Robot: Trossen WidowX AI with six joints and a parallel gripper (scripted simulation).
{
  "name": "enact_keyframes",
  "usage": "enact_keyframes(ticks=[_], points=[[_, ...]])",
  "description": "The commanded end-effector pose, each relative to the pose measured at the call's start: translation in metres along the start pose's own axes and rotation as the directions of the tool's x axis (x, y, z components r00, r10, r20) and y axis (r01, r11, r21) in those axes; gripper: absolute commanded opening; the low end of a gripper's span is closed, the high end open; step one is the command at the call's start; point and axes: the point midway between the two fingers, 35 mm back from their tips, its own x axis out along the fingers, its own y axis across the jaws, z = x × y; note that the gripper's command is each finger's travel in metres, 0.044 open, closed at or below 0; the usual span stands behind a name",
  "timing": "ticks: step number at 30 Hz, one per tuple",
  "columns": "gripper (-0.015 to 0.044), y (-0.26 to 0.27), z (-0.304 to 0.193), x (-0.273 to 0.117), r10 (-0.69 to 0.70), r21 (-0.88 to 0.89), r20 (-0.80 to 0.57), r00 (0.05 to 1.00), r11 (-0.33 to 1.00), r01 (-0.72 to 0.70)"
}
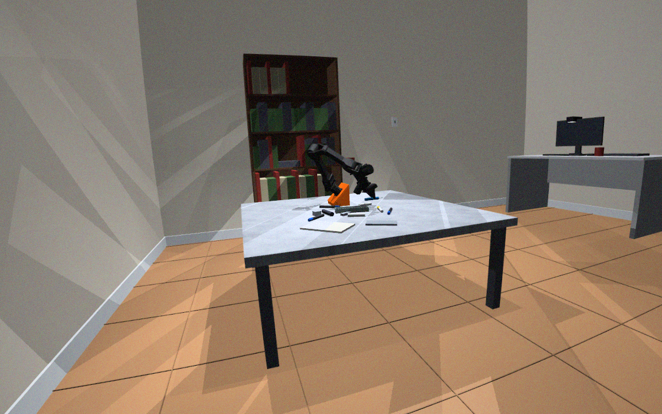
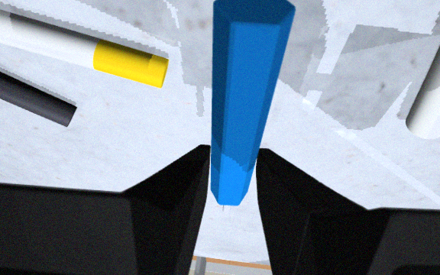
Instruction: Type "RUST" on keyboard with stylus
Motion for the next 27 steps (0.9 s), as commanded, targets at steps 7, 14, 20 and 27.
enact_keyframes(ticks=[7,14,20,27], points=[[0.0000,0.009,0.011,-0.022,0.028,-0.263,-0.075,0.997,0.964,-0.047],[0.0000,0.015,0.023,-0.036,0.053,-0.432,-0.116,0.992,0.896,-0.098],[0.0000,0.019,0.033,-0.048,0.077,-0.563,-0.149,0.986,0.813,-0.149],[0.0000,0.022,0.046,-0.061,0.110,-0.697,-0.183,0.977,0.686,-0.208]])
